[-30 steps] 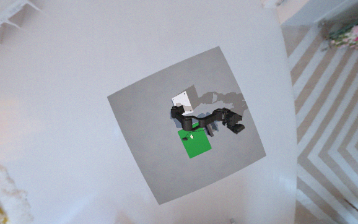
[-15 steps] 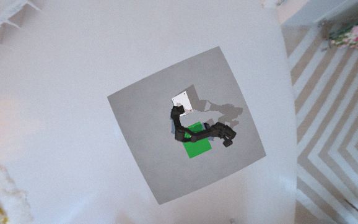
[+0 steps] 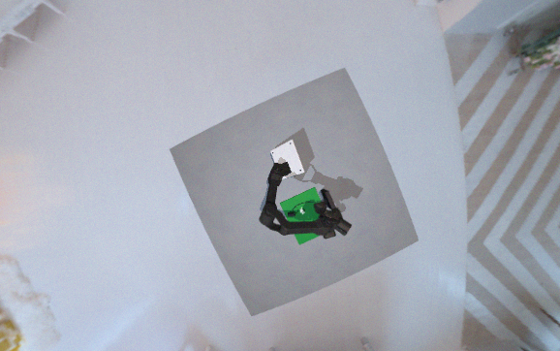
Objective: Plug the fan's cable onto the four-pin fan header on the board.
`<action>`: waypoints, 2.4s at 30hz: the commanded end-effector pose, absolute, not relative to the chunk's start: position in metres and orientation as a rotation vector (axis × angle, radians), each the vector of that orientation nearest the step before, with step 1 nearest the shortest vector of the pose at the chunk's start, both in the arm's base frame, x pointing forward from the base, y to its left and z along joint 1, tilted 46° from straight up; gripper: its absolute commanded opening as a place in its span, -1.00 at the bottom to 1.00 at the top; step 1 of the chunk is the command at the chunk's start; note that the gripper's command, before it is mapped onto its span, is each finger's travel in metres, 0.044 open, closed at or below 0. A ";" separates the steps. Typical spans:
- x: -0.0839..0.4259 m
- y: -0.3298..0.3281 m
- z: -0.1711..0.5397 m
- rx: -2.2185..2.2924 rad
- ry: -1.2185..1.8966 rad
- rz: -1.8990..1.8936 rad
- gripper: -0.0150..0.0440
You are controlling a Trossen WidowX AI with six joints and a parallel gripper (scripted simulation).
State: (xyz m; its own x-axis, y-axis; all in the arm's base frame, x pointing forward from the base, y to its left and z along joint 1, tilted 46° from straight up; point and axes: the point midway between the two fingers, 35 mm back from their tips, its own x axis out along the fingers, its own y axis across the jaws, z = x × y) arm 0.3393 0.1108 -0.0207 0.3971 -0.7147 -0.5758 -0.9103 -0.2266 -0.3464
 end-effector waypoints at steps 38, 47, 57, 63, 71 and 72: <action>0.293 -0.052 0.016 -1.649 1.915 0.195 1.00; 0.293 -0.063 0.006 -1.650 1.915 0.194 1.00; 0.294 -0.068 0.002 -1.636 1.911 0.184 0.91; 0.294 -0.068 0.002 -1.636 1.911 0.184 0.44; 0.294 -0.068 0.002 -1.636 1.911 0.184 0.26; 0.294 -0.068 0.002 -1.636 1.911 0.184 0.24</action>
